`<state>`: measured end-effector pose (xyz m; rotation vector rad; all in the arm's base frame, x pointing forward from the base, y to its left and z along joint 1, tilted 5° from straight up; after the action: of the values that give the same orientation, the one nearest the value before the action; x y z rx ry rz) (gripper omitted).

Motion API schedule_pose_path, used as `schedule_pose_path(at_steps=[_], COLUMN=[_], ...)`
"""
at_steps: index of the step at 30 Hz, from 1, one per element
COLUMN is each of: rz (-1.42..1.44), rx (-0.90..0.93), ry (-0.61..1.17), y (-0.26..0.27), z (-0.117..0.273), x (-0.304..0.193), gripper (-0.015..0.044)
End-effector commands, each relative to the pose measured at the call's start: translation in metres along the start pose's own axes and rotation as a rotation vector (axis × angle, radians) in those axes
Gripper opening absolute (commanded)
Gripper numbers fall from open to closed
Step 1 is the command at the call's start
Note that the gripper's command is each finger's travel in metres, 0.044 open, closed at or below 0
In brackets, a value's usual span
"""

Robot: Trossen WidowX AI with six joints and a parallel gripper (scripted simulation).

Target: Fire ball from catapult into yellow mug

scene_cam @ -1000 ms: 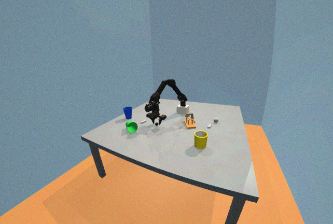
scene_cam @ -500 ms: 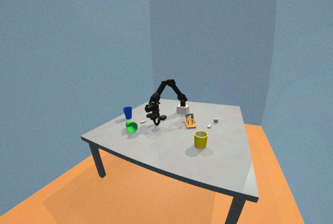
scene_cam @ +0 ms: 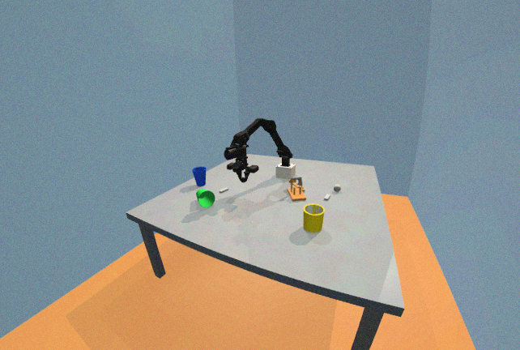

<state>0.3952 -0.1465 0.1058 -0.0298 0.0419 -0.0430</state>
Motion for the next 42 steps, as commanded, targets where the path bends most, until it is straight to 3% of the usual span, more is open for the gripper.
schedule_pose_path(at_steps=[1,7,20,42], rz=[0.004,0.011,0.157,0.403], rx=[-0.002,0.000,0.021,-0.011], ry=[-0.002,0.002,0.090,0.258], y=[-0.001,0.004,0.098,0.217], z=[0.035,0.036,0.025,0.005], x=[-0.006,-0.007,-0.026,-0.114], gripper=[0.0000,0.0000,0.0000,0.0000])
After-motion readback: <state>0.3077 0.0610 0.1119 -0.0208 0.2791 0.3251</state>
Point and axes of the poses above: the point midway between the two fingers, 35 mm back from their tips, its own z axis back along the fingers, its own y axis across the jaws, x = y × z, the point moved 7 cm from there along z, back along the fingers
